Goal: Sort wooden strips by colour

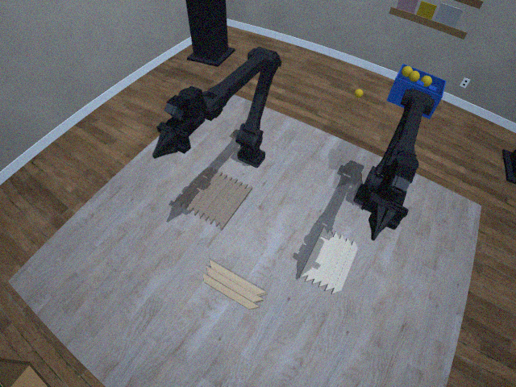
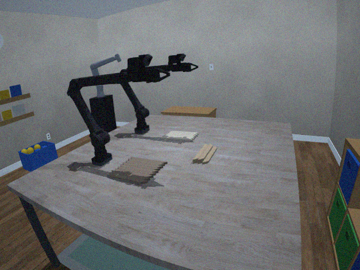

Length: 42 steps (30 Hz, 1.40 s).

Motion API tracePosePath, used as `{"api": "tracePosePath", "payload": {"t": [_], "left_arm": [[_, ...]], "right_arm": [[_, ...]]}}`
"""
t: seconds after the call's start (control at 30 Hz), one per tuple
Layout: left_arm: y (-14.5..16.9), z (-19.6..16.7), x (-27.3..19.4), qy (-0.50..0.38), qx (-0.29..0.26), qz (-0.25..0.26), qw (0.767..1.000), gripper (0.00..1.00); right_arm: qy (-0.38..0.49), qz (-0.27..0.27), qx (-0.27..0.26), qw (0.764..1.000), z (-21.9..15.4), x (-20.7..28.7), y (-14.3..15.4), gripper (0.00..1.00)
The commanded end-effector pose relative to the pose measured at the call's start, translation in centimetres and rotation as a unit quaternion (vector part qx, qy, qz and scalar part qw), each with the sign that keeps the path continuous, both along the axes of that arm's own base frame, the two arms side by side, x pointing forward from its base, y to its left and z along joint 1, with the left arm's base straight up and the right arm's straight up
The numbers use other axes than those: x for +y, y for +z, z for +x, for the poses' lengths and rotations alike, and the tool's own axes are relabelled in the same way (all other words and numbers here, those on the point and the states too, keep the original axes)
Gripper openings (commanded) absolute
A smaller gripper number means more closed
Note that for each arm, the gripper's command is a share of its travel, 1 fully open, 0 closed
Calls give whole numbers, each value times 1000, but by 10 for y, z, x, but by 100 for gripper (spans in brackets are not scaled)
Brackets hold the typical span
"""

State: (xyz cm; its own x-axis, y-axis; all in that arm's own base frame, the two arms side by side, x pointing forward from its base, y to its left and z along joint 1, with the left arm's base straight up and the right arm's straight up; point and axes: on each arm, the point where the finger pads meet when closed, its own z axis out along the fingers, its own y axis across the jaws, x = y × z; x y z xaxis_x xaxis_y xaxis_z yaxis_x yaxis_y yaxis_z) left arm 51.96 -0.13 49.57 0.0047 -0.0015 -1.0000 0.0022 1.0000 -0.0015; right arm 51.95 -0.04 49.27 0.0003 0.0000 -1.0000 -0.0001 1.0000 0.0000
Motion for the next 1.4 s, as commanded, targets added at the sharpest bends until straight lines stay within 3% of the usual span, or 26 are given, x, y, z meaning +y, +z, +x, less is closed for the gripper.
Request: {"api": "tracePosePath", "payload": {"t": [0.0, 0.23, 0.27, 0.33, 0.37, 0.4, 0.83, 0.93, 1.1, 1.37], "left_arm": [[1, -2, -3, -1, -5, 1, 1000, 1], [-10, 7, 12, 14, 1, 9, 1000, 1], [6, 5, 10, 11, -12, 8, 1000, 1], [6, 5, 10, 11, -12, 8, 1000, 1], [28, -5, -4, -3, -29, -2, 1000, 1], [6, 4, 8, 9, -9, 3, 1000, 1], [22, 3, -5, -4, -21, 7, 1000, 1], [24, 0, -4, -3, -24, 3, 1000, 1], [30, 2, -4, -3, -28, 7, 1000, 1], [42, -1, 1, 1, -38, 6, 999, 1]], "right_arm": [[-6, -5, -8, 1000, 3, -7, 6, 1], [-6, -6, -10, 1000, 3, -7, 6, 1], [-6, -6, -12, 1000, 3, -7, 7, 1], [-6, -6, -12, 1000, 3, -7, 7, 1], [-6, -3, -25, 1000, 1, -7, 27, 1], [-6, -6, -20, 1000, 3, -7, 20, 1], [-6, -6, -44, 999, -4, -7, 45, 1], [-6, -6, -35, 999, -3, -7, 37, 1], [-6, -6, -54, 999, -7, -6, 57, 1], [-6, -6, -40, 999, 0, -7, 46, 1]]}}
